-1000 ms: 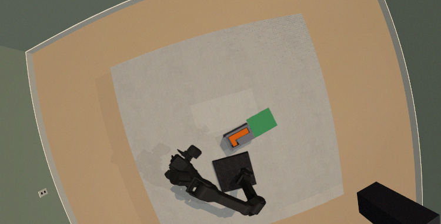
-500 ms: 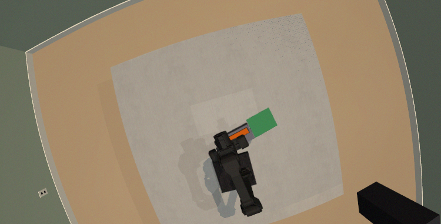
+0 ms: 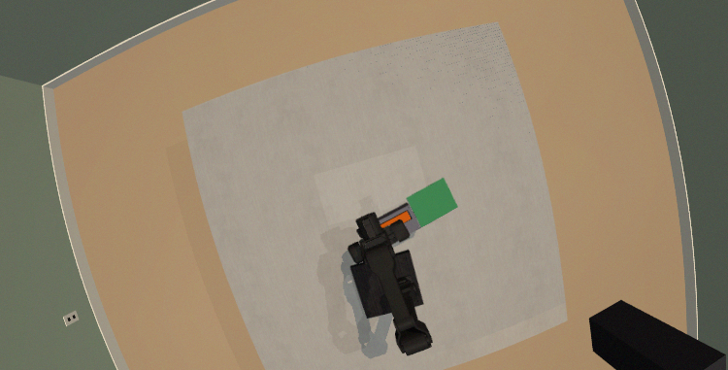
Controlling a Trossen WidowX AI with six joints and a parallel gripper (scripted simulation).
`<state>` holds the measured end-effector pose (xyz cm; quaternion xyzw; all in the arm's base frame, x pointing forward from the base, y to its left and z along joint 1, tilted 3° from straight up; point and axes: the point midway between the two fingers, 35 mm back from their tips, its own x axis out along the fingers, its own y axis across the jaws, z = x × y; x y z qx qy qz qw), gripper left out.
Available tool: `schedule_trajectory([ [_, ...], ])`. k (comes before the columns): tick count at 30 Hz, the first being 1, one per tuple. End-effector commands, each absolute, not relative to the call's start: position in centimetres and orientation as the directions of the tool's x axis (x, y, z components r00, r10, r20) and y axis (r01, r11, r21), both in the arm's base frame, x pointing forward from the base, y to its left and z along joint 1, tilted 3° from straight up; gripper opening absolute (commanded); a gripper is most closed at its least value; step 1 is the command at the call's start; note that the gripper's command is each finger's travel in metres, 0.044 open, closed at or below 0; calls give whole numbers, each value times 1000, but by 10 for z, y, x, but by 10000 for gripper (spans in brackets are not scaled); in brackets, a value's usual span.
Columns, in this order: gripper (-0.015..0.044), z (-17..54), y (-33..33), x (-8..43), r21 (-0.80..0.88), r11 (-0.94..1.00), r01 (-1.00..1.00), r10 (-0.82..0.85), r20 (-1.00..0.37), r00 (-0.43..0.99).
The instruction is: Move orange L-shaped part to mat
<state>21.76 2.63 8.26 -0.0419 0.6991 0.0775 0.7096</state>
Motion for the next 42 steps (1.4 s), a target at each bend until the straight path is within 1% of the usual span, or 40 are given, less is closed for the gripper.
schedule_trajectory([
  [1, 180, 80, 27, 220, 52, 985, -164, 56, -998, 24],
  [24, 180, 45, 29, 221, 52, 985, -164, 56, -998, 24],
  [42, 180, 49, 33, 221, 55, 984, -168, 60, -998, 26],
])
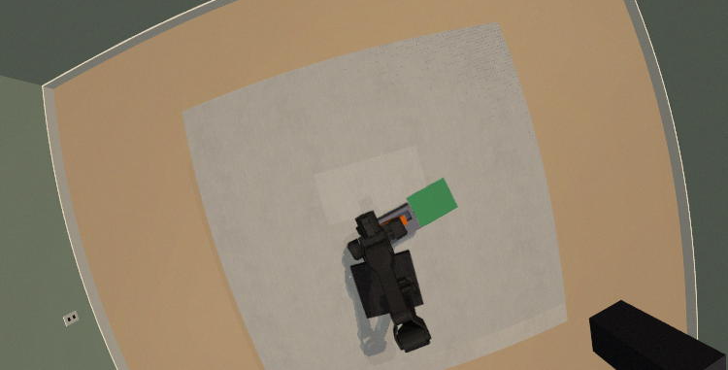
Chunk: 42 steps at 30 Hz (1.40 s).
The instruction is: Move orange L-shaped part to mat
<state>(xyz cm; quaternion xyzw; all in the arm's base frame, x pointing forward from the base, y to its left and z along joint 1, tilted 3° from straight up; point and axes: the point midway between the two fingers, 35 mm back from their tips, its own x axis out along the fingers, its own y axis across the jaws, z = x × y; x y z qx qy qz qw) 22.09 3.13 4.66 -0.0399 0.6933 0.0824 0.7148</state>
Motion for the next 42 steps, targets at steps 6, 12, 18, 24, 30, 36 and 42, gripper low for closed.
schedule_trajectory([
  [6, 180, 59, 41, 219, 53, 985, -164, 58, -998, 24],
  [12, 180, 88, 36, 223, 52, 985, -164, 57, -998, 24],
  [18, 180, 152, 24, 219, 51, 985, -164, 56, -998, 24],
  [24, 180, 152, 25, 222, 53, 986, -159, 60, -997, 38],
  [30, 180, 152, 25, 222, 53, 986, -159, 60, -997, 38],
  [36, 180, 152, 25, 222, 53, 986, -159, 60, -997, 38],
  [42, 180, 152, 25, 222, 53, 986, -159, 60, -997, 38],
])
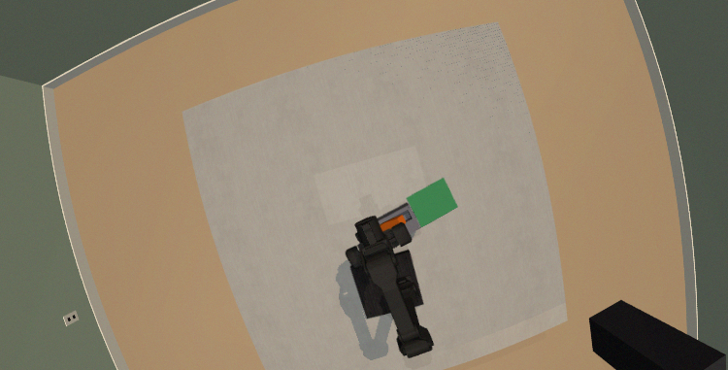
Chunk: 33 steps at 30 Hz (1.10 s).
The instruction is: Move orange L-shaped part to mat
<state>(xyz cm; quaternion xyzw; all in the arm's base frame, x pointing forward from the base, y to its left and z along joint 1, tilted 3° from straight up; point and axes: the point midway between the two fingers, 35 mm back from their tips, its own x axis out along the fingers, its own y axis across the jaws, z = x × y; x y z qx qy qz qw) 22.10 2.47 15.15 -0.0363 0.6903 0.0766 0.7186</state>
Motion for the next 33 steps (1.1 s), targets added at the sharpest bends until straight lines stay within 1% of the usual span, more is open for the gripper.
schedule_trajectory([
  [1, 180, 152, 25, 222, 53, 986, -159, 60, -997, 38],
  [4, 180, 152, 25, 222, 53, 986, -159, 60, -997, 38],
  [6, 233, 152, 22, 223, 55, 993, -100, 59, -998, 38],
  [8, 280, 152, 16, 225, 59, 998, 30, 58, -998, 37],
  [11, 280, 152, 1, 231, 63, 936, 347, 55, -998, 34],
  [14, 280, 152, -17, 236, 60, 746, 664, 52, -998, 31],
  [16, 280, 152, -30, 239, 52, 560, 827, 50, -998, 29],
  [18, 280, 152, -42, 241, 42, 340, 939, 49, -998, 27],
  [20, 280, 151, -51, 242, 34, 183, 983, 49, -998, 26],
  [21, 280, 151, -52, 242, 33, 163, 986, 49, -998, 25],
  [28, 280, 150, -52, 242, 33, 163, 986, 49, -998, 25],
  [33, 280, 134, -51, 243, 33, 163, 986, 49, -998, 25],
])
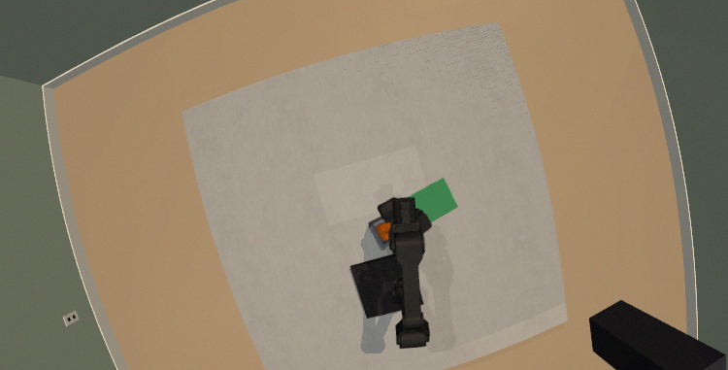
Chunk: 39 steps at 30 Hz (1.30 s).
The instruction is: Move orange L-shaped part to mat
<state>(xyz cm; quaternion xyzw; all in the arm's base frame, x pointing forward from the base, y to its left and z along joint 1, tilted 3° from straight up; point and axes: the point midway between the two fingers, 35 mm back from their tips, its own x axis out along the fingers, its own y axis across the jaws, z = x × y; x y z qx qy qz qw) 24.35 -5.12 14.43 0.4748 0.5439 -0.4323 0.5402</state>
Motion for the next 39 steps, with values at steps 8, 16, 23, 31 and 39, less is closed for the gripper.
schedule_trajectory([
  [8, 280, 118, -51, 243, 33, 163, 986, 49, -998, 25],
  [16, 280, 105, -50, 244, 33, 163, 986, 49, -998, 26],
  [23, 280, 94, -50, 245, 33, 163, 986, 49, -998, 26],
  [31, 280, 81, -49, 244, 33, 163, 986, 49, -998, 25],
  [39, 254, 76, -48, 244, 36, 168, 985, 51, -998, 28],
])
